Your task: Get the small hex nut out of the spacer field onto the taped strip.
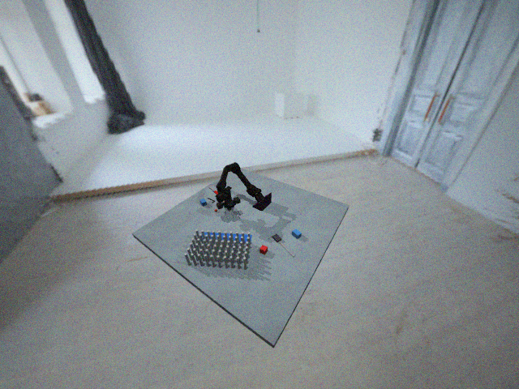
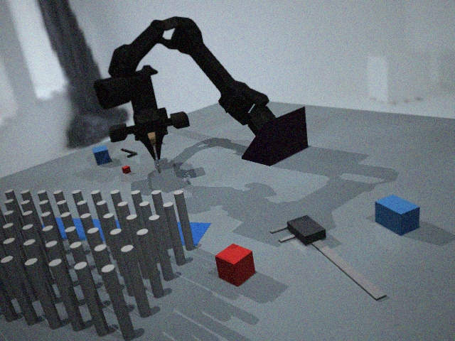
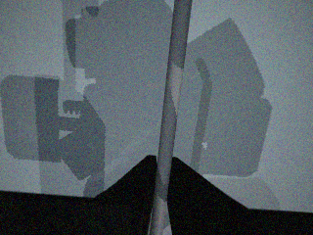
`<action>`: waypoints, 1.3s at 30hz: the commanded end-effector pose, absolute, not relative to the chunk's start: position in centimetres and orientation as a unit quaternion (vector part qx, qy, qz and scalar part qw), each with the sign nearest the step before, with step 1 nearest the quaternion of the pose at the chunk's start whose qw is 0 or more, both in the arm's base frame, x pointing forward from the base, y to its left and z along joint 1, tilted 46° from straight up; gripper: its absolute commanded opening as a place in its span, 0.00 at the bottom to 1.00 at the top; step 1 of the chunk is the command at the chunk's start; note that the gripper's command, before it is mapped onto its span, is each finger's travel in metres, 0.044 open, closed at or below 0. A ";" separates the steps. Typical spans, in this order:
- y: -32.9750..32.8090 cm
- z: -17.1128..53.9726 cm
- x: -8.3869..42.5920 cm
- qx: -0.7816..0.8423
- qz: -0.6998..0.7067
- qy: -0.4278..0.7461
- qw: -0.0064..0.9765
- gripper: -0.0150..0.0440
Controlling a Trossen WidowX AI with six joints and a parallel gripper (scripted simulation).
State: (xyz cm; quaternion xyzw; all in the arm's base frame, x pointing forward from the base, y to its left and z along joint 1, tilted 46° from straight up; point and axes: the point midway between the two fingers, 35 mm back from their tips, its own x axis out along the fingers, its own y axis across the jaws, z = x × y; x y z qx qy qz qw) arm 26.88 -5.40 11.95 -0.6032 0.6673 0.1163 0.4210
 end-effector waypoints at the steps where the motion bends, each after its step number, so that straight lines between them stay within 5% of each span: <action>1: -5.8 11.6 27.0 -0.606 0.116 0.667 0.418 0.25; 39: -9.6 8.1 27.3 -0.604 0.116 0.666 0.423 0.25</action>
